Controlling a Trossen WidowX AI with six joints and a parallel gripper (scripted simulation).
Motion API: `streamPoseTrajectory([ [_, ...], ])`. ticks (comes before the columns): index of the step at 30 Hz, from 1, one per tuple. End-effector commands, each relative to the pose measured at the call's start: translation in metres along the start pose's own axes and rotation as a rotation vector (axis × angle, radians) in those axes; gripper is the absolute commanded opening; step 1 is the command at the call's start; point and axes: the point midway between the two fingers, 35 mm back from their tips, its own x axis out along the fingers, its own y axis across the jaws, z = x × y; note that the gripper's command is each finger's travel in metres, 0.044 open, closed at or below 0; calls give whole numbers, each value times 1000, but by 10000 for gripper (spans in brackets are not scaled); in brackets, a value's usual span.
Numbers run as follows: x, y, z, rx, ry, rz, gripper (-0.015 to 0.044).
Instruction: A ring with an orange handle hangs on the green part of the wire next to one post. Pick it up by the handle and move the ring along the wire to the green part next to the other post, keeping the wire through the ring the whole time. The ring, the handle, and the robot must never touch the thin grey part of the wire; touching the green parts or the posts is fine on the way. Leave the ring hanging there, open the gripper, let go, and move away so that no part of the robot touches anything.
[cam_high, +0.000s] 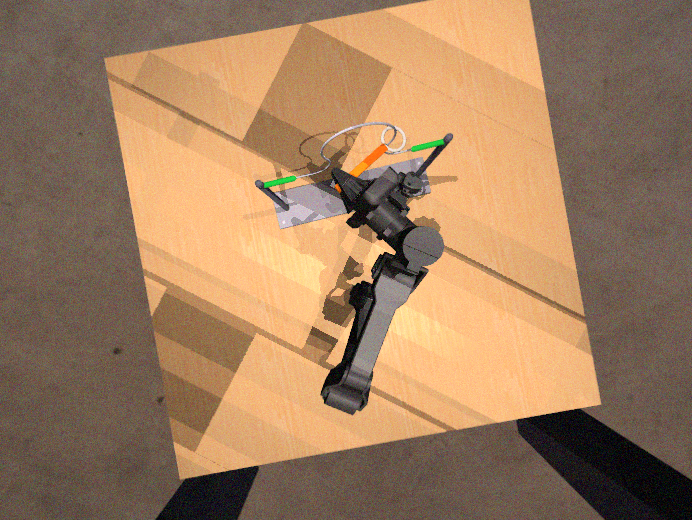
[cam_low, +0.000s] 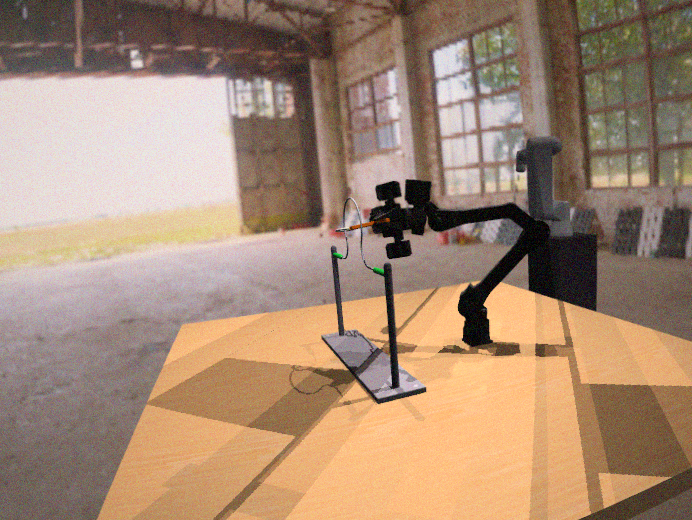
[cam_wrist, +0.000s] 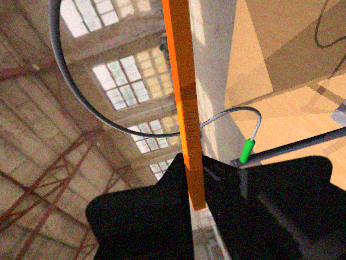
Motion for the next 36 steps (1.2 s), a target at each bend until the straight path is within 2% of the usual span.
streamPoseTrajectory([
  [1,0,-1,-1,-46,3,-33,-150],
  [36,-2,-19,3,-473,-28,-365,-150],
])
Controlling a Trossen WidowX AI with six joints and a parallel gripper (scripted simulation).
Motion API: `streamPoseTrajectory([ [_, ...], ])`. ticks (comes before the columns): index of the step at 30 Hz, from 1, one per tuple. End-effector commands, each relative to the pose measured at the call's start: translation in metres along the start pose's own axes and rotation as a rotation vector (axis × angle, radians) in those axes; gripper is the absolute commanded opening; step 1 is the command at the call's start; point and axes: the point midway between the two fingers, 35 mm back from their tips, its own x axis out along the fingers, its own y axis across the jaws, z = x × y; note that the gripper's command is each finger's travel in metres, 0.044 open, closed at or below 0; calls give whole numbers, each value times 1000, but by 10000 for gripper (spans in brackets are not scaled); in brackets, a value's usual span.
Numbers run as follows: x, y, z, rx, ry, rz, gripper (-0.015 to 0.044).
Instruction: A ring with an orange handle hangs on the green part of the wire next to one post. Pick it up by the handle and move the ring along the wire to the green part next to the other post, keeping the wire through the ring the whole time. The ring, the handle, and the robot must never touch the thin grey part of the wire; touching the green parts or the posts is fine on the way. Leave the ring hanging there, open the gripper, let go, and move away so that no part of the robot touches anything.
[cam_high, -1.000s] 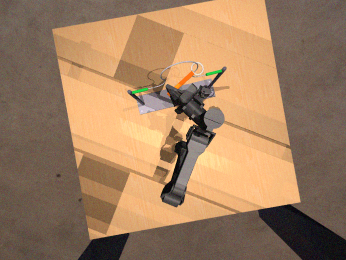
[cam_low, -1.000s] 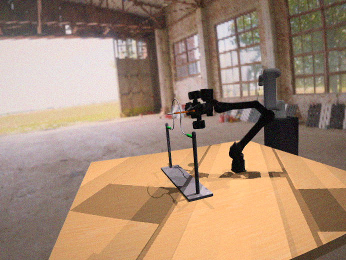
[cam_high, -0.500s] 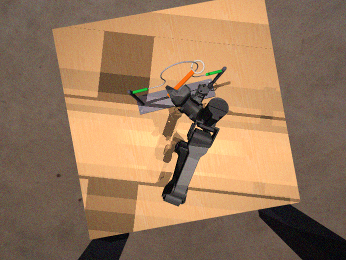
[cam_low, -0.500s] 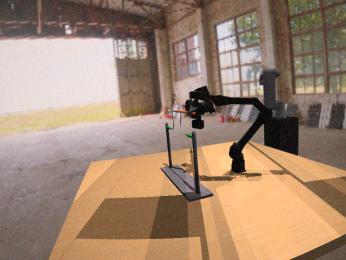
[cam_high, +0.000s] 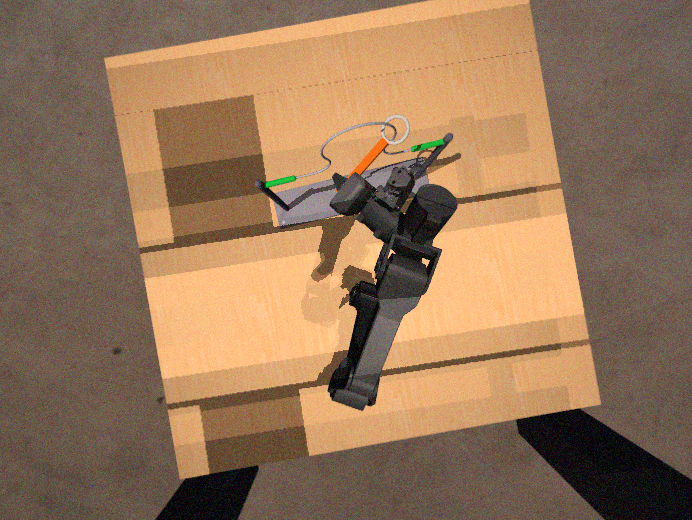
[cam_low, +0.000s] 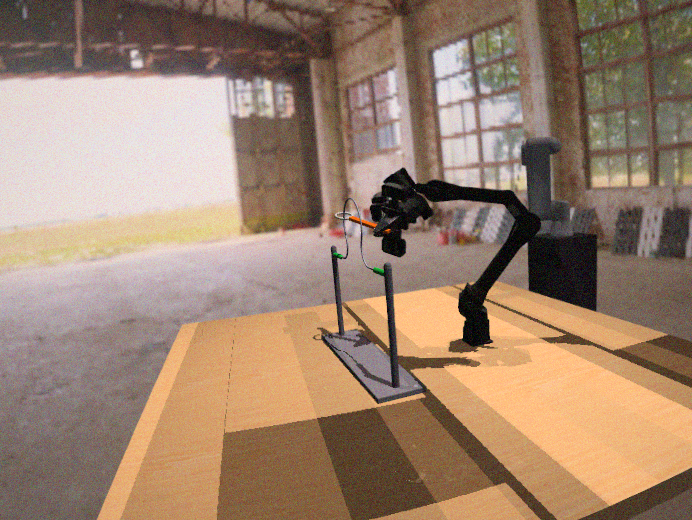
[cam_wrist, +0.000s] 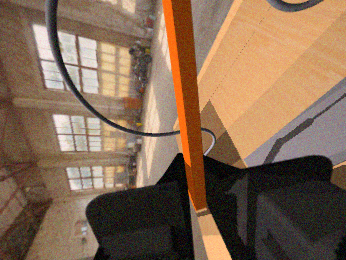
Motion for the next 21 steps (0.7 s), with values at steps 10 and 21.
streamPoseTrajectory([
  [10,0,-8,1,-162,-16,-127,-150],
  [21,0,-13,2,-297,-32,-225,-150],
])
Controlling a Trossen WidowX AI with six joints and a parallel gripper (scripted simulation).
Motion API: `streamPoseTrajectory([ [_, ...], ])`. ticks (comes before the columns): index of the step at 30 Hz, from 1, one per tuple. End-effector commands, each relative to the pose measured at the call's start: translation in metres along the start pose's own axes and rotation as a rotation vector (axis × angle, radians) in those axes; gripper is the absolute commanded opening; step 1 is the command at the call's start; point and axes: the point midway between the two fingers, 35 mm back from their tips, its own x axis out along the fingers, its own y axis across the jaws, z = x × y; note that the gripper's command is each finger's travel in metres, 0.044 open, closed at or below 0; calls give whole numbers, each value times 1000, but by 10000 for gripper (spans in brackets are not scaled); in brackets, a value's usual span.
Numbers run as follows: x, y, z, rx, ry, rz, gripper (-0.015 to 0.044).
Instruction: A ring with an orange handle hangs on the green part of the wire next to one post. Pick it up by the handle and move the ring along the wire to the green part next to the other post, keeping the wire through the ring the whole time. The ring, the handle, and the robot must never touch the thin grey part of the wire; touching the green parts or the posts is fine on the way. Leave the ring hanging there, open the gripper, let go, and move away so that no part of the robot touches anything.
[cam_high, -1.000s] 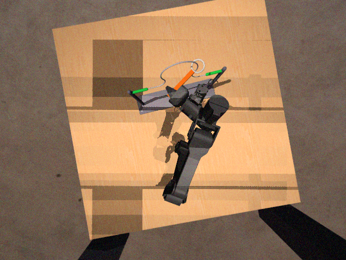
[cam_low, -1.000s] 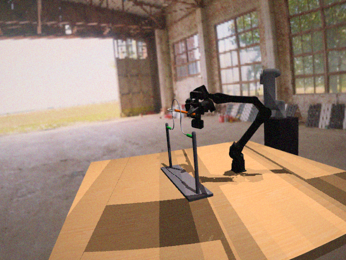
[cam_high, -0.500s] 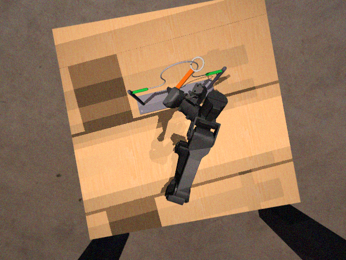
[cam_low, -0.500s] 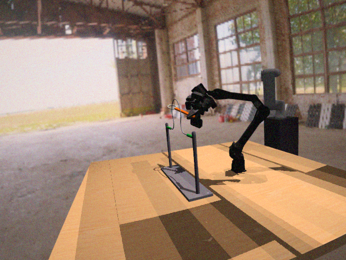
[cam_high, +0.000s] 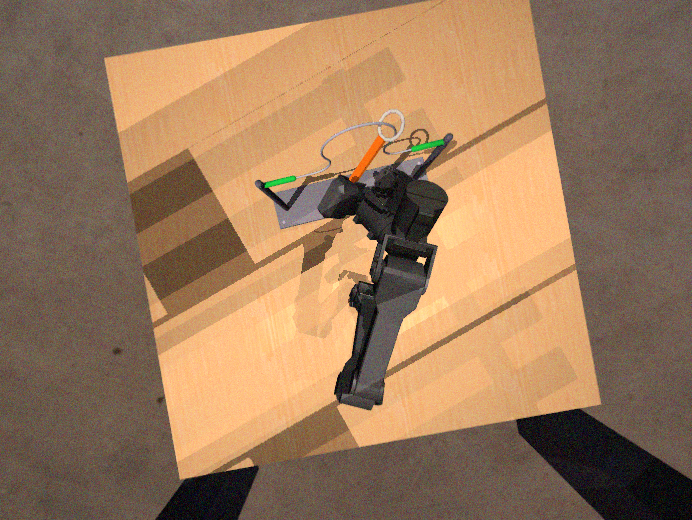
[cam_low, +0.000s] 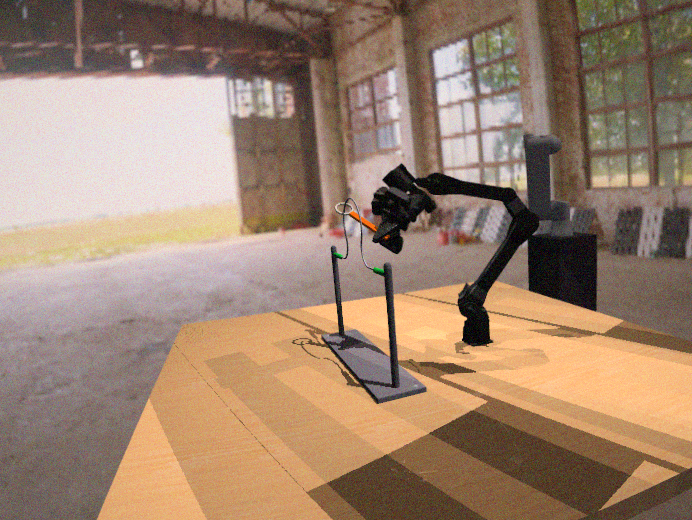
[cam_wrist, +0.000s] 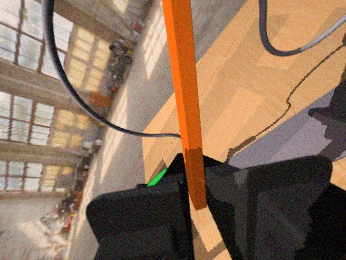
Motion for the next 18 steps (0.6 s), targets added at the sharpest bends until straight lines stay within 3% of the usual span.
streamPoseTrajectory([
  [1,0,-2,0,-53,-6,-38,-150],
  [18,0,-12,1,-261,-34,-184,-150],
])
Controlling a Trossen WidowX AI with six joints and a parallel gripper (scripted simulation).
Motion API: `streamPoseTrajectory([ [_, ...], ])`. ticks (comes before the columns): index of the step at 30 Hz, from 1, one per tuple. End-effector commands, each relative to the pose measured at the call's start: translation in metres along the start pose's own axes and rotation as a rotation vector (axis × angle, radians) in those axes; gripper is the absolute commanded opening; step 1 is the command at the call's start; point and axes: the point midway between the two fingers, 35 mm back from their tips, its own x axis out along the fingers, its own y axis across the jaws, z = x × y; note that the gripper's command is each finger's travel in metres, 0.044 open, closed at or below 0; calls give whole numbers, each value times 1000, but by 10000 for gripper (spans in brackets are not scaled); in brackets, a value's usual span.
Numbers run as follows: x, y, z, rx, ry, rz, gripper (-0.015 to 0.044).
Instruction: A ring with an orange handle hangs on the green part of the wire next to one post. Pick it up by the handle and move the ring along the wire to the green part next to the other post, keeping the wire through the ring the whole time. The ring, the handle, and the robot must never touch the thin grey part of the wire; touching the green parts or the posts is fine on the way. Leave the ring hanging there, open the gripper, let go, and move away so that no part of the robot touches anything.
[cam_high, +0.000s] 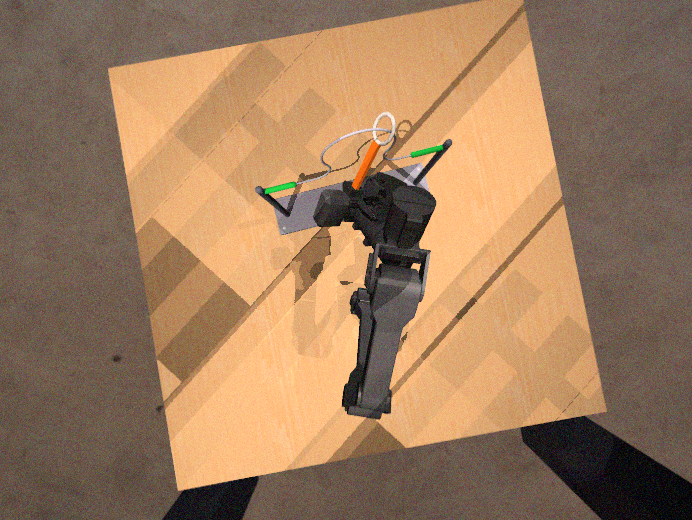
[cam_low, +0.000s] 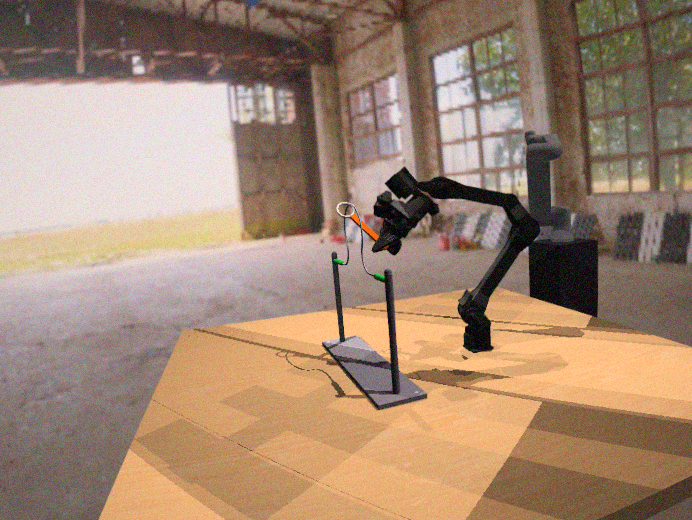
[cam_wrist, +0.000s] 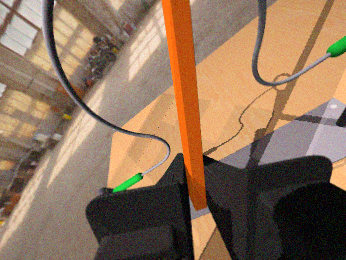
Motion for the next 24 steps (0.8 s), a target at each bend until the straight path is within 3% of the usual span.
streamPoseTrajectory([
  [1,0,-3,0,-53,-7,-37,-150],
  [24,0,-15,2,-335,-47,-229,-150],
])
